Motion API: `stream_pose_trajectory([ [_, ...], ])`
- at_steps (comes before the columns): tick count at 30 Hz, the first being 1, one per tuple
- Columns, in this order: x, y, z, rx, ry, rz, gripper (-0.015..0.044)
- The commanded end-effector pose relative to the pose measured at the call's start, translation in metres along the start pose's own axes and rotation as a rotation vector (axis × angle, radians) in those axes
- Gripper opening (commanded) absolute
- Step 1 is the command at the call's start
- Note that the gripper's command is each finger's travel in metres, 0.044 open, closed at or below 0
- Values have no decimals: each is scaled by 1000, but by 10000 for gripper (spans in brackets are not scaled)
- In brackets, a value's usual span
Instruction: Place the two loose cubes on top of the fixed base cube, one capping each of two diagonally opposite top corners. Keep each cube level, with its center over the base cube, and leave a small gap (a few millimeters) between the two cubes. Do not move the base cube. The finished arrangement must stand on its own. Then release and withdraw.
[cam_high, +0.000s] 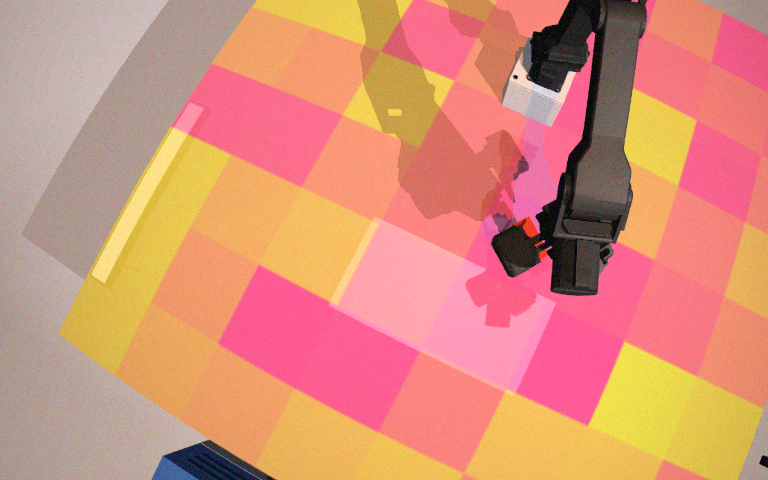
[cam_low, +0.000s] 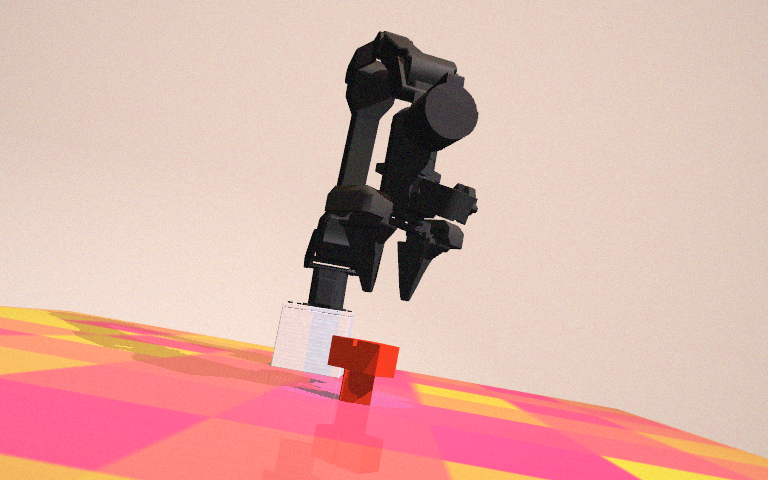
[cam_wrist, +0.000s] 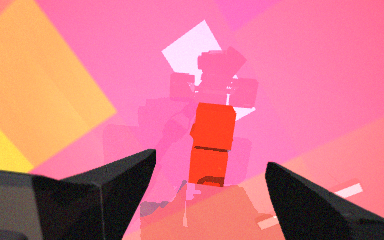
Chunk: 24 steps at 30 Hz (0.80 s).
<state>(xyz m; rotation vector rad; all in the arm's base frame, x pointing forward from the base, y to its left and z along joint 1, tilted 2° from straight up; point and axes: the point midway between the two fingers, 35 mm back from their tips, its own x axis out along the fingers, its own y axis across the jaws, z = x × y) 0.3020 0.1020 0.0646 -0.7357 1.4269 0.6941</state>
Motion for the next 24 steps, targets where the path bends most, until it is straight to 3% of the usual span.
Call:
stream_pose_trajectory([
  [1,-6,-1,2,1,-10,-7,400],
  [16,-6,2,2,0,-3,-1,400],
  [24,-8,99,42,0,-6,7,400],
])
